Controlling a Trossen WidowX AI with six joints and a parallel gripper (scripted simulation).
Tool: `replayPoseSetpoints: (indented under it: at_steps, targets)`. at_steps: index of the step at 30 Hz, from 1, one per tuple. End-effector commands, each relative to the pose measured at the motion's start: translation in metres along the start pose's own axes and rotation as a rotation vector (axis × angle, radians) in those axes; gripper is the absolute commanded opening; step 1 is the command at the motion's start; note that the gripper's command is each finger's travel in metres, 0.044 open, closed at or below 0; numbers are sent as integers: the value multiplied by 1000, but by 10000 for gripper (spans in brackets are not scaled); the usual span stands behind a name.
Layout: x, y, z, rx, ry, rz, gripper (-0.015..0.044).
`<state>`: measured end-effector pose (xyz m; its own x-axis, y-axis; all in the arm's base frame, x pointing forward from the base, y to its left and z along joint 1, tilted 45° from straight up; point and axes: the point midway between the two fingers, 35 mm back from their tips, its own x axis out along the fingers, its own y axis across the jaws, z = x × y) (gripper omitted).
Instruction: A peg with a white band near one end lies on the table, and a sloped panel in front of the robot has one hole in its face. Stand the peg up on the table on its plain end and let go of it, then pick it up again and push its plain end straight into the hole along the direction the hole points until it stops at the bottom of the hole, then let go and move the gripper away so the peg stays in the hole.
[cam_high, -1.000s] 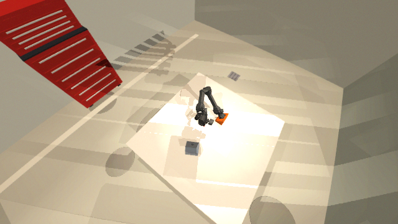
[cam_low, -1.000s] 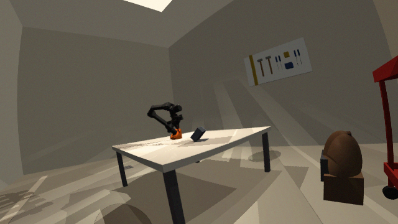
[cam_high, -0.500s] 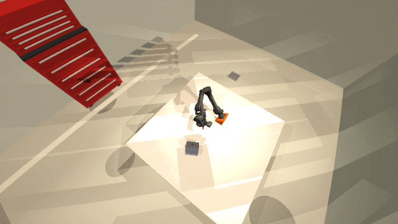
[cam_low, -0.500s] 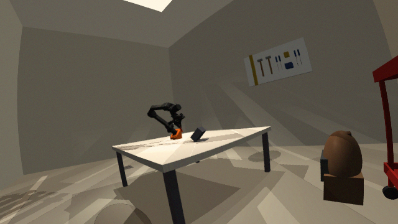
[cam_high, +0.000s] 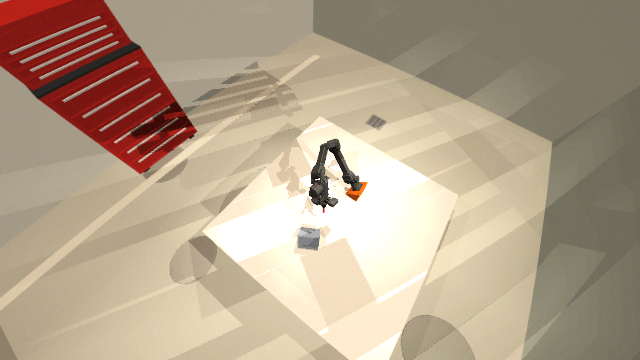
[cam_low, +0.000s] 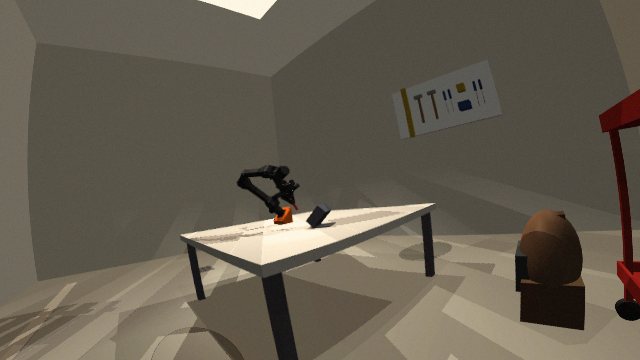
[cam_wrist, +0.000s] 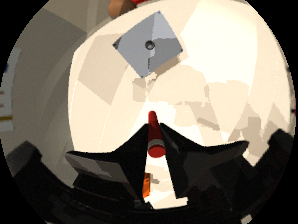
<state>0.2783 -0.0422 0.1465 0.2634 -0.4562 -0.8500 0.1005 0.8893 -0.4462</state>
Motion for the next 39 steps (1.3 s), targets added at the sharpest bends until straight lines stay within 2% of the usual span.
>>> replayPoseSetpoints:
  at_steps: [1,29,39]
  targets:
    - [-2,0,12,23,-41,21,0]
    - [-12,-15,76,178,-296,109,0]
    - [-1,-14,84,182,-304,112,0]
